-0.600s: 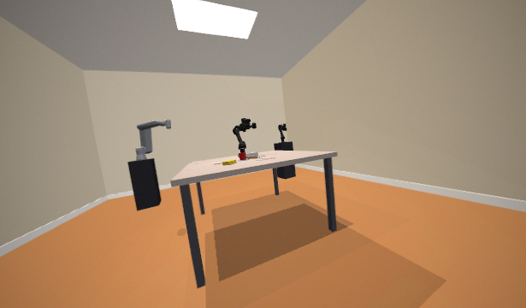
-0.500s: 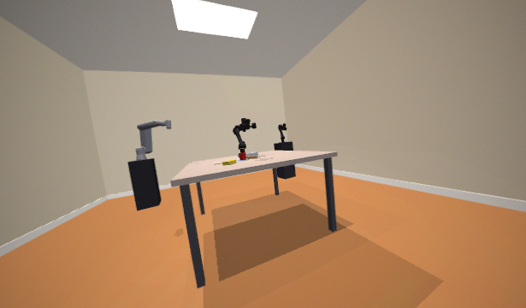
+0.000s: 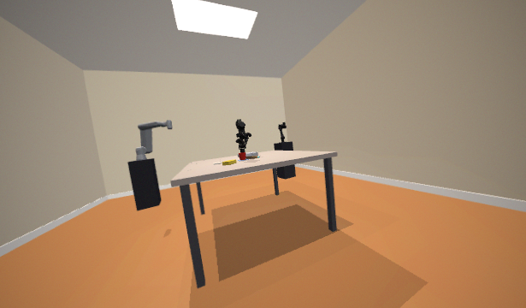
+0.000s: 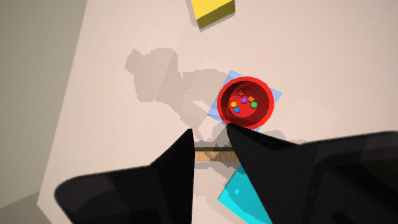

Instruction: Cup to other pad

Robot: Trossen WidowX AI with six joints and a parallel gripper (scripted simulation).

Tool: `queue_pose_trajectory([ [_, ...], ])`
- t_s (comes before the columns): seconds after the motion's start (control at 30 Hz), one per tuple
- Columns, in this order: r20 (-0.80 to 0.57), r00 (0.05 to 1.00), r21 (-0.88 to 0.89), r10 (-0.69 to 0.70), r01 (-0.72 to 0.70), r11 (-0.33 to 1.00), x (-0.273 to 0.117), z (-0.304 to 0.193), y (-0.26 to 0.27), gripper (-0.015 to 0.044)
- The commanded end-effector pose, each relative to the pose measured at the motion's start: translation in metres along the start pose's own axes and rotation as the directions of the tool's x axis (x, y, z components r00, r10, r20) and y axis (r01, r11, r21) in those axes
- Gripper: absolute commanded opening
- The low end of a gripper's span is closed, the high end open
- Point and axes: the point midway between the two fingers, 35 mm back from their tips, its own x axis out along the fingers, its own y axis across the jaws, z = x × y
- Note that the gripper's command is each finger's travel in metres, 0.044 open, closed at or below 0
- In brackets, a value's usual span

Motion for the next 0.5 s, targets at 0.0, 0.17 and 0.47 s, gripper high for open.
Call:
queue_pose_trajectory([
  [0.0,-0.257,0.914,0.355,-0.315,0.393,0.848,0.0238,-0.0021,-0.0555,0.0148],
  [0.17,-0.296,0.889,0.392,-0.351,0.447,0.804,0.0271,0.0009,-0.0606,0.0148],
  [0.47,-0.296,0.889,0.392,-0.351,0.447,0.804,0.0308,0.0,-0.0617,0.0148],
])
